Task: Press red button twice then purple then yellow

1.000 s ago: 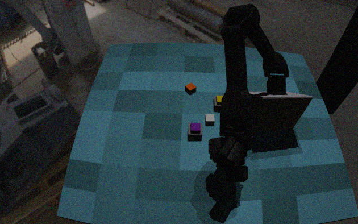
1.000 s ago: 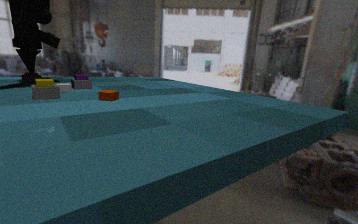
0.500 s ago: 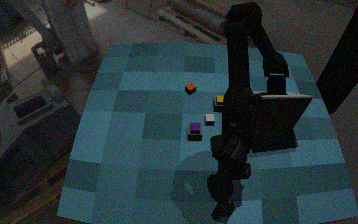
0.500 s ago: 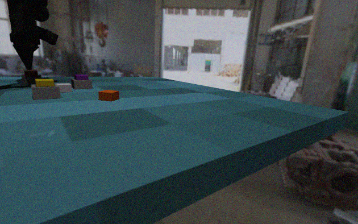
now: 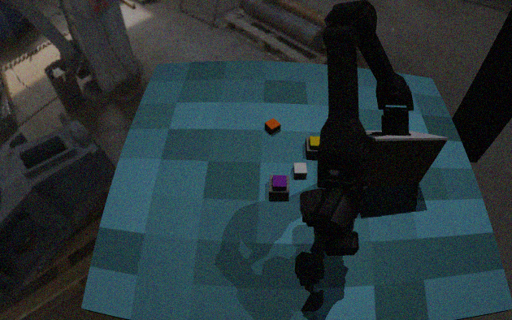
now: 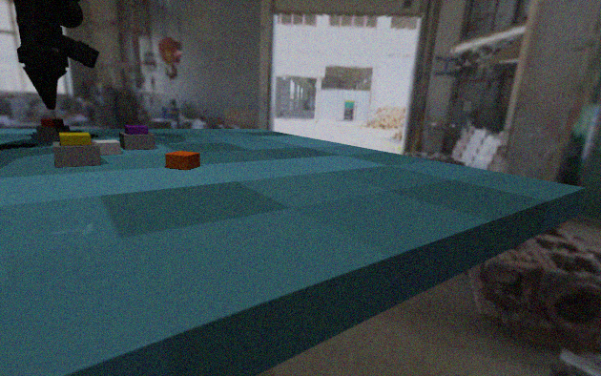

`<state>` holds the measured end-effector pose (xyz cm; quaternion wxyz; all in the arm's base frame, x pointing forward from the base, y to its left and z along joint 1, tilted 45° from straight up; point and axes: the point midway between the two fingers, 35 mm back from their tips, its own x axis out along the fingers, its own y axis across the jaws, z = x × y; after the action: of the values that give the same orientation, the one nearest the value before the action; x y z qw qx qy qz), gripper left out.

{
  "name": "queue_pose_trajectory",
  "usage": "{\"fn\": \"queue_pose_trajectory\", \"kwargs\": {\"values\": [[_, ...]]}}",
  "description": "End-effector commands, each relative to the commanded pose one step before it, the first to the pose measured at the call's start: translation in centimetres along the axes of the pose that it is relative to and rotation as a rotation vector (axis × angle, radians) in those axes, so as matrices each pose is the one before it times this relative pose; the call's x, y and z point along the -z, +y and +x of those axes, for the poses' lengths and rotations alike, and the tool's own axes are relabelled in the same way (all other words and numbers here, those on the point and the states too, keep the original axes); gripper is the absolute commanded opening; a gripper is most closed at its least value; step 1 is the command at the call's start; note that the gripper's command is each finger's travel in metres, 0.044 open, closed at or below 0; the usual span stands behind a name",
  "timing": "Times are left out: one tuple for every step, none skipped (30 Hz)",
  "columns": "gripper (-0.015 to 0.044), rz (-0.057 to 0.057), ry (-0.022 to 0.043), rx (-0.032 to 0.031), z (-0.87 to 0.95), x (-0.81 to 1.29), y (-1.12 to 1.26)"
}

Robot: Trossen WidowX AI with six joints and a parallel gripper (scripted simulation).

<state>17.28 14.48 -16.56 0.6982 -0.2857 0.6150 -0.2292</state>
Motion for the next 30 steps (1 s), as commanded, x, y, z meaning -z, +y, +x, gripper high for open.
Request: {"fn": "queue_pose_trajectory", "kwargs": {"values": [[0.002, -0.0058, 0.00152, 0.00495, 0.814, 0.096, -0.082], [0.002, 0.0, -0.00003, 0.00006, 0.16, -0.001, -0.002], [0.002, 0.0, -0.00003, 0.00007, 0.16, 0.0, -0.003], [0.002, 0.0, -0.00003, 0.00007, 0.159, 0.001, -0.003], [0.002, 0.0, -0.00002, 0.00008, 0.159, 0.001, -0.004], [0.002, 0.0, -0.00002, 0.00009, 0.159, 0.002, -0.005], [0.002, 0.0, -0.00002, 0.00009, 0.159, 0.003, -0.005], [0.002, 0.0, -0.00002, 0.0001, 0.158, 0.003, -0.006], [0.002, 0.0, -0.00002, 0.00011, 0.158, 0.004, -0.006], [0.002, 0.0, -0.00002, 0.00011, 0.158, 0.005, -0.007], [0.002, 0.0, -0.00002, 0.00012, 0.157, 0.006, -0.008], [0.002, 0.0, -0.00002, 0.0001, 0.126, 0.005, -0.007], [0.002, 0.0, -0.00001, 0.00006, 0.075, 0.003, -0.004], [0.002, 0.0, 0.0, 0.00002, 0.025, 0.001, -0.001], [0.002, 0.0, 0.0, 0.0, 0.0, 0.0, 0.0], [0.002, 0.0, 0.0, 0.0, 0.0, 0.0, 0.0], [0.002, 0.0, 0.0, 0.0, 0.0, 0.0, 0.0], [0.002, 0.0, 0.0, 0.0, 0.0, 0.0, 0.0], [0.002, 0.0, 0.0, 0.0, 0.0, 0.0, 0.0], [0.002, 0.0, 0.0, 0.0, 0.0, 0.0, 0.0], [0.002, 0.0, 0.0, 0.0, 0.0, 0.0, 0.0], [0.002, 0.0, 0.0, 0.0, 0.0, 0.0, 0.0], [0.002, 0.0, 0.0, 0.0, 0.0, 0.0, 0.0], [0.002, 0.0, 0.0, 0.0, 0.0, 0.0, 0.0], [0.002, 0.0, 0.0, 0.0, 0.0, 0.0, 0.0], [0.002, 0.0, 0.0, 0.0, 0.0, 0.0, 0.0], [0.002, 0.0, 0.0, 0.0, 0.0, 0.0, 0.0], [0.002, 0.0, 0.0, 0.0, 0.0, 0.0, 0.0], [0.002, 0.0, 0.0, 0.0, 0.0, 0.0, 0.0], [0.002, 0.0, 0.0, 0.0, 0.0, 0.0, 0.0]]}}
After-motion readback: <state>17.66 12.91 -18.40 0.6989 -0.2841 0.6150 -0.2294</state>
